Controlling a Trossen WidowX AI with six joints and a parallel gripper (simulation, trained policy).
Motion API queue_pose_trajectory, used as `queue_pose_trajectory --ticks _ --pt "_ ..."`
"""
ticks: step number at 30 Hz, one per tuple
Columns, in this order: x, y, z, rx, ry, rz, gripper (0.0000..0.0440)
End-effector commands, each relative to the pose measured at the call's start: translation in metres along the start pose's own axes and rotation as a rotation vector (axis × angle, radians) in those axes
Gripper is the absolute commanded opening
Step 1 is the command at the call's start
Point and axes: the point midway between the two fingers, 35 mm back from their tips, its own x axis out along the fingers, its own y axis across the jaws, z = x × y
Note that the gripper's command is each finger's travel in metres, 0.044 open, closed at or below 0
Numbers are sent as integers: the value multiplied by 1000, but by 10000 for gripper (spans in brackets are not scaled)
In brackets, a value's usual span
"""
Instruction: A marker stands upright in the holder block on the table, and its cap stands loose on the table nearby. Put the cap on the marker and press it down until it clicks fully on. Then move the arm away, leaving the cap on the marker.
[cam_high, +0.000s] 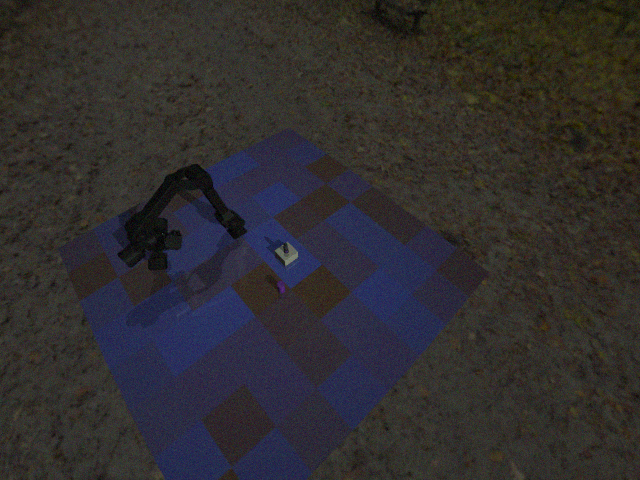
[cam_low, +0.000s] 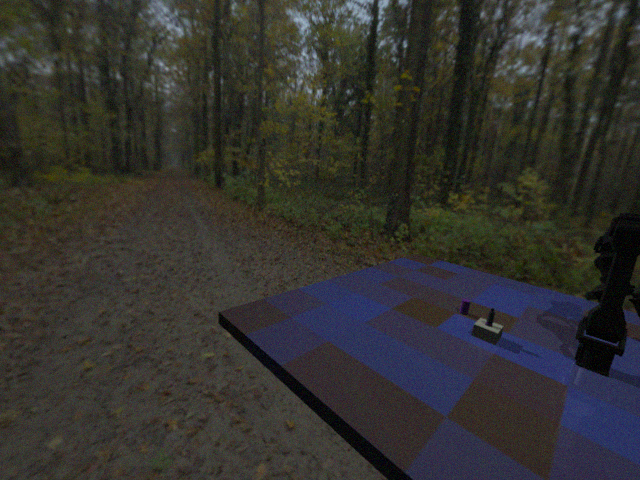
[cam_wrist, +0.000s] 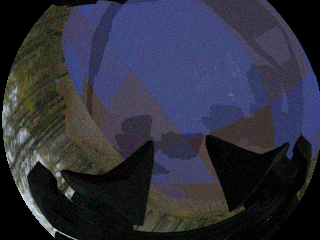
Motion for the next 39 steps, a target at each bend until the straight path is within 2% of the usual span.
queue_pose_trajectory --ticks 1,39 --pt "-2 -11 -1 4 5 -20 253" --pt "-45 -97 11 64 68 -226 295"
